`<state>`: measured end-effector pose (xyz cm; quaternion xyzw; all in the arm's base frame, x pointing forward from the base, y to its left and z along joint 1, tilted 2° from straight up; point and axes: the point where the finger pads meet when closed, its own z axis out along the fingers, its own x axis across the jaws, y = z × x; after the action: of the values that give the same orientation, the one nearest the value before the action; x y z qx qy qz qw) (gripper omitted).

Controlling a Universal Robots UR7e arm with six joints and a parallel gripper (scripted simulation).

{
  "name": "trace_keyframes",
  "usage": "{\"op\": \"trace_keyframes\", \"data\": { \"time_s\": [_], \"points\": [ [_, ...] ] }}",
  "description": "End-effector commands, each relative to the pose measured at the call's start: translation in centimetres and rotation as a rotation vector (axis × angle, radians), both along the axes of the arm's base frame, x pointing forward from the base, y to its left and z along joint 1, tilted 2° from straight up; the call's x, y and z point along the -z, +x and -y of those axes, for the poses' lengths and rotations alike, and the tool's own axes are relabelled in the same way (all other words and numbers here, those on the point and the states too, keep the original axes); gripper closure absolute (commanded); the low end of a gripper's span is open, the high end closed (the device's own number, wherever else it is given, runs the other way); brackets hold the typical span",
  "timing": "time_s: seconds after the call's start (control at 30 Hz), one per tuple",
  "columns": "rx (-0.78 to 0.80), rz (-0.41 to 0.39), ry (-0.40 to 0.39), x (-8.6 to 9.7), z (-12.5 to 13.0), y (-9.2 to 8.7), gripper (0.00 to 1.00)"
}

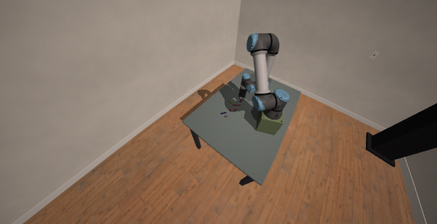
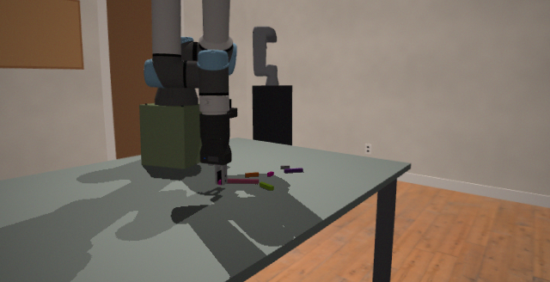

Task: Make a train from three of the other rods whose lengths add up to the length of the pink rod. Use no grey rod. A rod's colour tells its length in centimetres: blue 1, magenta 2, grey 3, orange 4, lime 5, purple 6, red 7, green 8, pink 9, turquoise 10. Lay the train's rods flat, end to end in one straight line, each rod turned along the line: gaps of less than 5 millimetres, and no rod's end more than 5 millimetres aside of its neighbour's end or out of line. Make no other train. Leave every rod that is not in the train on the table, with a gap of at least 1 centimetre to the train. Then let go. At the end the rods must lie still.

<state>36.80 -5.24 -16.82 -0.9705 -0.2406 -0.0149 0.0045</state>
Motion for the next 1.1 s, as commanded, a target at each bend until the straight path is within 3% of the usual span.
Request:
{"op": "trace_keyframes", "data": {
  "time_s": [0.0, 1.07],
  "points": [
    [0.000, 0.001, -0.001, 0.1, 0.0, 0.0, 0.76],
    [0.000, 0.001, -0.001, 1.2, 0.0, 0.1, 0.76]
  ]
}}
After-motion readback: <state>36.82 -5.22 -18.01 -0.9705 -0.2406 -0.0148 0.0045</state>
